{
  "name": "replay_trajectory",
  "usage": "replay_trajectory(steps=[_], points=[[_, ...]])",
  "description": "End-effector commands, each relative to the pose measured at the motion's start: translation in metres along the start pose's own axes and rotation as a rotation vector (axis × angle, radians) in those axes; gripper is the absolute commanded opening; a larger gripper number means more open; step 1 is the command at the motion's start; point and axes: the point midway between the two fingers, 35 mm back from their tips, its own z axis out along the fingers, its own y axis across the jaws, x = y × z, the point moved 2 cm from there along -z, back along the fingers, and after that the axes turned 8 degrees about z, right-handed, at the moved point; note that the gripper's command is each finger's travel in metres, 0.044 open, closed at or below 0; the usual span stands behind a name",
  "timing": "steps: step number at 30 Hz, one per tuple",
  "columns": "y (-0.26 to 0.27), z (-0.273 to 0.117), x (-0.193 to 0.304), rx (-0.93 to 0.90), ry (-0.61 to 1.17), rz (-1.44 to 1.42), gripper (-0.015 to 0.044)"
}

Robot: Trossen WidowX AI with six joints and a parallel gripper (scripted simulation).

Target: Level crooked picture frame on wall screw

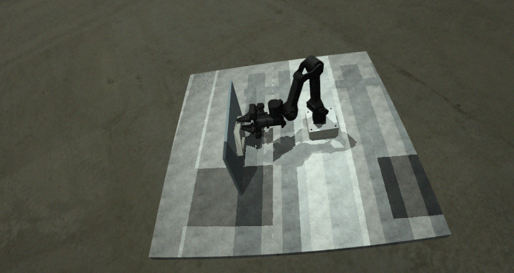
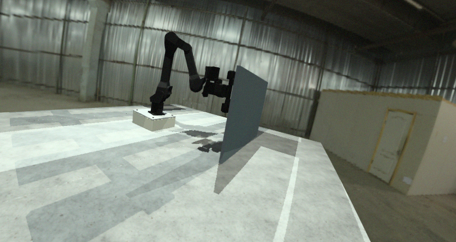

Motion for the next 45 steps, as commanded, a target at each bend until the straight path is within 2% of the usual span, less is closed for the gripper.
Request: replay_trajectory(steps=[1, 6, 14, 26, 45], points=[[-0.001, -0.02, 0.004, 0.002, 0.0, 0.083, 0.026], [-0.01, -0.09, 0.002, 0.007, -0.002, 0.396, 0.026], [-0.006, -0.096, 0.005, 0.004, 0.005, 0.396, 0.026], [0.028, -0.185, 0.002, 0.009, -0.004, 0.434, 0.026], [0.029, -0.189, 0.0, 0.016, -0.006, 0.436, 0.026]])
